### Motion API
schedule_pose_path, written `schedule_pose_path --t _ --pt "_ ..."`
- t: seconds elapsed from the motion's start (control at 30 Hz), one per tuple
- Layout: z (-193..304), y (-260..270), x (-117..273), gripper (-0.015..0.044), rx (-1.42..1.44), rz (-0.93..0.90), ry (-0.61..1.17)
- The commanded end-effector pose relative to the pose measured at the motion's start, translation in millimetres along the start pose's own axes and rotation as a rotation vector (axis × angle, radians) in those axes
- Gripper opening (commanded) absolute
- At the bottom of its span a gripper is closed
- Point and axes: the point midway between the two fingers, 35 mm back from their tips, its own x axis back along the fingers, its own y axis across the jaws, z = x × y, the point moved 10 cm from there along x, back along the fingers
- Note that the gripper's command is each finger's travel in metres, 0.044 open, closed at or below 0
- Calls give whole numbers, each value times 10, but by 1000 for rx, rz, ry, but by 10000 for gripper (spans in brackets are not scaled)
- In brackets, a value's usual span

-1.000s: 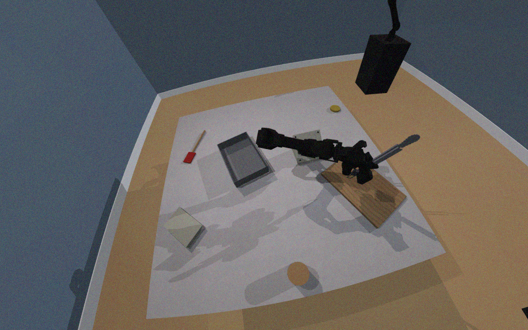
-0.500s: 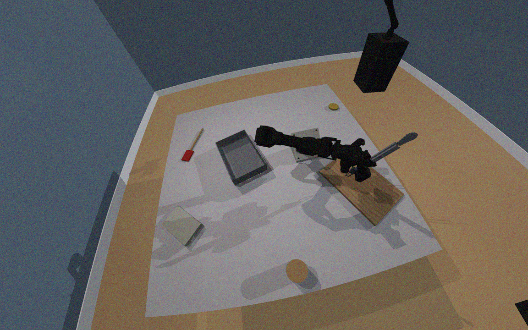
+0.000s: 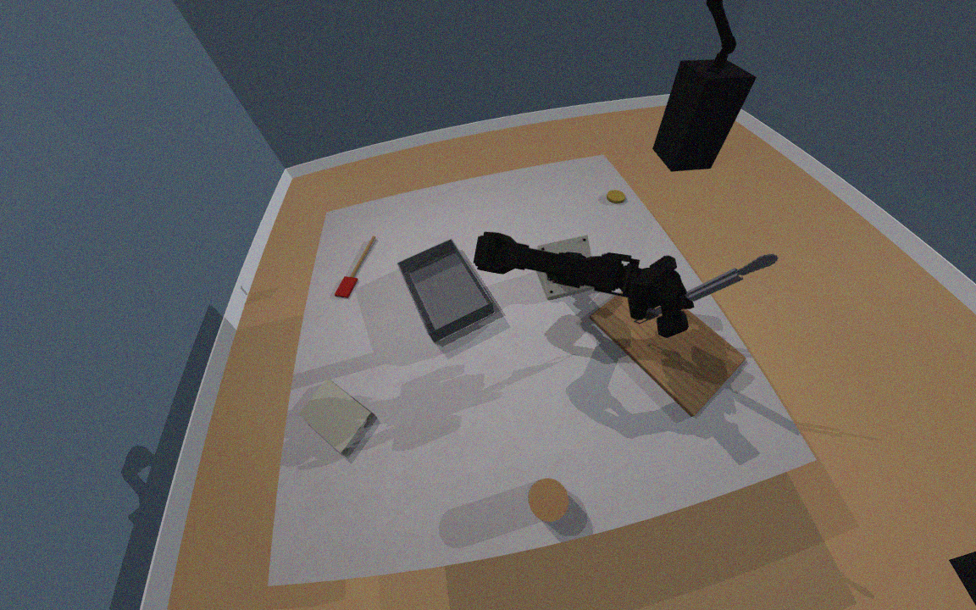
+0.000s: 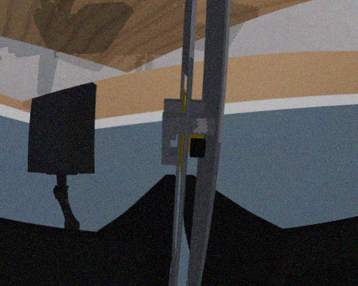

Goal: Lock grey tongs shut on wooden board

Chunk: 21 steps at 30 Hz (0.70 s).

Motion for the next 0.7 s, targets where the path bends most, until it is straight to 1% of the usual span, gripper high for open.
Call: schedule_pose_path --t 0.0,0.67 --pt "83 45 -42 -150 -27 23 -58" --pt "306 136 -303 -150 -103 102 -417"
